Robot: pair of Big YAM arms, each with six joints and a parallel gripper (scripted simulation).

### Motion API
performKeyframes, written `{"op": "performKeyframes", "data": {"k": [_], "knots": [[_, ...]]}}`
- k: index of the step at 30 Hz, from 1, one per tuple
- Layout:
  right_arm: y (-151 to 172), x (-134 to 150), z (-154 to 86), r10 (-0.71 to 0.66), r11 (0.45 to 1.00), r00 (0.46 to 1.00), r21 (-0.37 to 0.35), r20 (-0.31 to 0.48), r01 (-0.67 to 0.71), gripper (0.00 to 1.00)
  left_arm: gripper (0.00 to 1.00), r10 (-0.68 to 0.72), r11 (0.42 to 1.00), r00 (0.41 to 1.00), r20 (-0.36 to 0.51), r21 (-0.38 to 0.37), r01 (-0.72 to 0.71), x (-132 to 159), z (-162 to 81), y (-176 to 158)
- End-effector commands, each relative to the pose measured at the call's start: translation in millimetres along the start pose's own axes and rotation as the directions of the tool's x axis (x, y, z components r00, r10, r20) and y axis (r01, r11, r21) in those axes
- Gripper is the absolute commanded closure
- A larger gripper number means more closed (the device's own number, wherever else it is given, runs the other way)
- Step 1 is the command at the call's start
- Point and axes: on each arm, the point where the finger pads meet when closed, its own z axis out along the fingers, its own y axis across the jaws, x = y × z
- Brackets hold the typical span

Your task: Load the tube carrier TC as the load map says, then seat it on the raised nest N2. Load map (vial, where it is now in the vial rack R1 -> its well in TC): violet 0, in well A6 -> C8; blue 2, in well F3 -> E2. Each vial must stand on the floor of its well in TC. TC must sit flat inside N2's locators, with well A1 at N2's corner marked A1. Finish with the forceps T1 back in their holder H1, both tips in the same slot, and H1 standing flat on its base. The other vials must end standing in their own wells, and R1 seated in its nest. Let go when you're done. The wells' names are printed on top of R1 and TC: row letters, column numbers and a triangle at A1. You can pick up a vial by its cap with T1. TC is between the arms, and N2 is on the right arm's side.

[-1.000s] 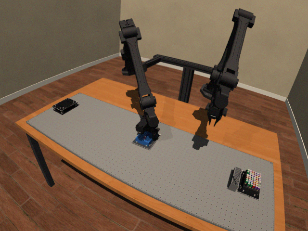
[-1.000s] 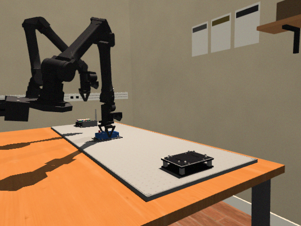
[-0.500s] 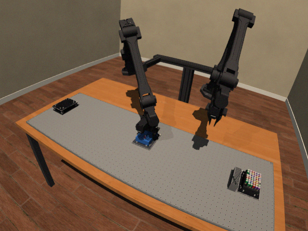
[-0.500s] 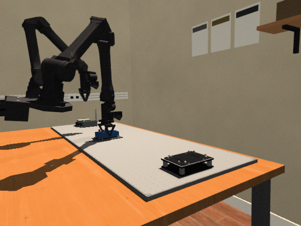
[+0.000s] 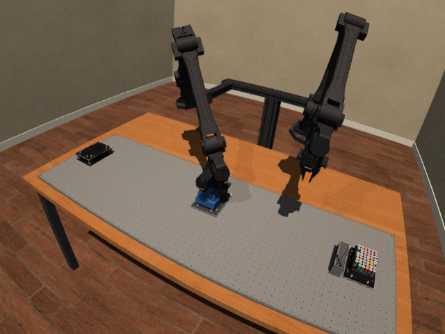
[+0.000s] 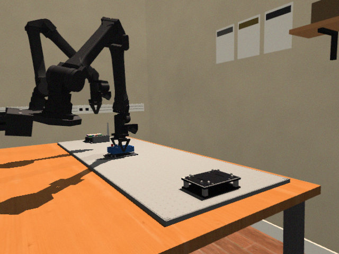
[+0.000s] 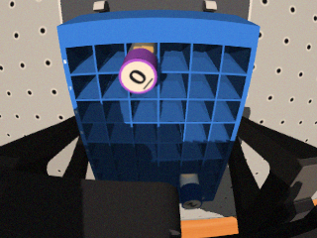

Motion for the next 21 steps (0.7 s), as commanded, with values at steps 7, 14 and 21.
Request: {"op": "performKeyframes", "data": {"k": [7, 14, 21], "knots": [[28.3, -24.3, -43.3, 0.012, 0.999, 0.998, -0.053, 0.062, -0.009, 1.00, 0.76, -0.007, 1.000, 1.000, -0.019, 0.000, 0.007, 2.6, 1.2, 0.3], [24.8, -19.6, -44.1, 0.010, 0.999, 0.998, -0.046, 0.054, -0.007, 1.00, 0.76, -0.007, 1.000, 1.000, -0.019, 0.000, 0.007, 2.6, 1.2, 0.3], [16.1, -7.9, -41.7, 0.004, 1.000, 0.999, -0.030, 0.038, -0.002, 1.00, 0.76, -0.007, 1.000, 1.000, -0.019, 0.000, 0.007, 2.6, 1.2, 0.3]]}}
